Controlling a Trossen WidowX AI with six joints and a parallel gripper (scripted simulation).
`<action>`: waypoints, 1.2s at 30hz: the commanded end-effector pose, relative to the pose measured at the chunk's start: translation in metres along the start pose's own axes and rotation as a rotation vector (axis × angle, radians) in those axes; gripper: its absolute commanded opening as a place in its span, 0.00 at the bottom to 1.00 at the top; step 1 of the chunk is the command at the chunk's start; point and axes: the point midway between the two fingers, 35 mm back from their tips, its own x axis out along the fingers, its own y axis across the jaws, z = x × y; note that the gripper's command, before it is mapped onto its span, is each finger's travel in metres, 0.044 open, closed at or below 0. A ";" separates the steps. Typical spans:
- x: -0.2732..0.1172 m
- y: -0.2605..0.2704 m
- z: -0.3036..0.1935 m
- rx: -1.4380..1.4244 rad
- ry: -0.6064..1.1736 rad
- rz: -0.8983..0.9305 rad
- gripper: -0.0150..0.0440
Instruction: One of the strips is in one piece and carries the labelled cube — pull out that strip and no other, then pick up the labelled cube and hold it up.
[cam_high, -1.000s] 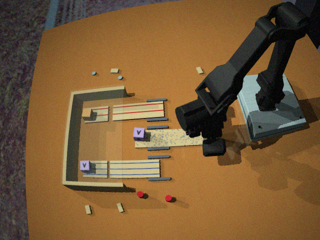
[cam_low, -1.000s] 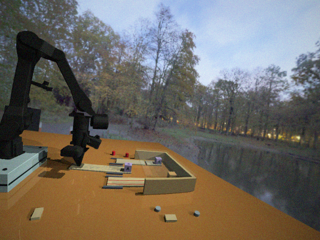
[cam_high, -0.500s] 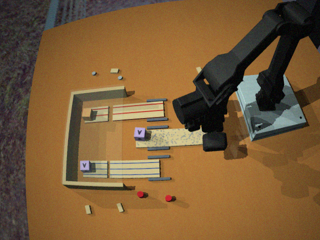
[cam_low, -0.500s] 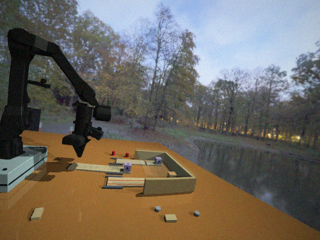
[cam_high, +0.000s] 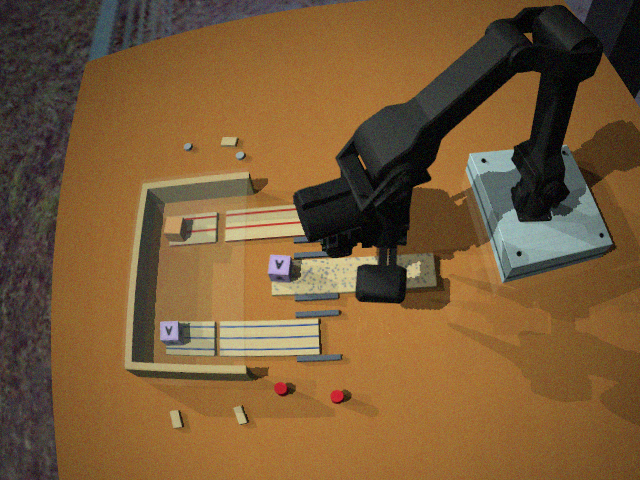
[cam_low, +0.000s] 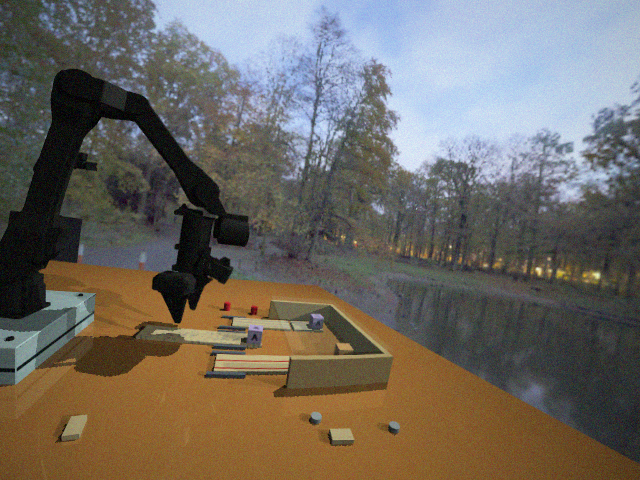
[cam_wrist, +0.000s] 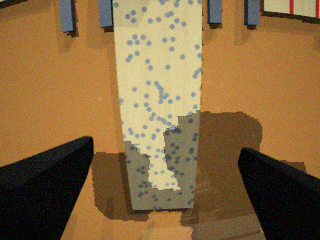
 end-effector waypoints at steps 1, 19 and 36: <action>-0.002 0.002 0.015 -0.003 -0.004 0.001 1.00; -0.012 0.008 0.082 -0.003 -0.011 0.001 1.00; -0.023 0.013 0.145 -0.003 -0.017 0.001 1.00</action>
